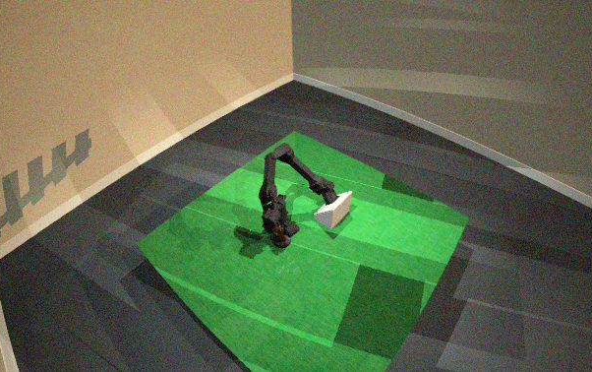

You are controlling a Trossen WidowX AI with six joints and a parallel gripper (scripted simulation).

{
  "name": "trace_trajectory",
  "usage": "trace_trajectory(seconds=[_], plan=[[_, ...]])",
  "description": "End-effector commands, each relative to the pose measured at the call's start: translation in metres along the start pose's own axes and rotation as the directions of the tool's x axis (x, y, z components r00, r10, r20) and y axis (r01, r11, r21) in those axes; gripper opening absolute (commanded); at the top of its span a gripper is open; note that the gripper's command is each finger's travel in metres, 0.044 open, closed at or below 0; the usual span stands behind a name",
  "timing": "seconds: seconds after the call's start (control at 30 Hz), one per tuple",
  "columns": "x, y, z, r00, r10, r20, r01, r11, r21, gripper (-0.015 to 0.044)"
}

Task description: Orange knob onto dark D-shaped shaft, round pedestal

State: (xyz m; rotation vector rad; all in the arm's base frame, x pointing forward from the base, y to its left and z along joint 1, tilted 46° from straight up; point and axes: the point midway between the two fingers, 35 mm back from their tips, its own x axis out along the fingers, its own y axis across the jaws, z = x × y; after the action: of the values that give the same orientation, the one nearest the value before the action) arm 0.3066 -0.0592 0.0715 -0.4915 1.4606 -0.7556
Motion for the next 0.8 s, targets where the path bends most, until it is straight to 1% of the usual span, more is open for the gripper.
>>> trace_trajectory(seconds=[0.0, 0.77], plan=[[0.0007, -0.0004, 0.0008, 1.0, -0.003, 0.005, 0.003, 1.0, -0.001, 0.0], [0.0016, -0.0007, 0.0017, 1.0, -0.003, 0.006, 0.003, 1.0, 0.0, 0.0]])
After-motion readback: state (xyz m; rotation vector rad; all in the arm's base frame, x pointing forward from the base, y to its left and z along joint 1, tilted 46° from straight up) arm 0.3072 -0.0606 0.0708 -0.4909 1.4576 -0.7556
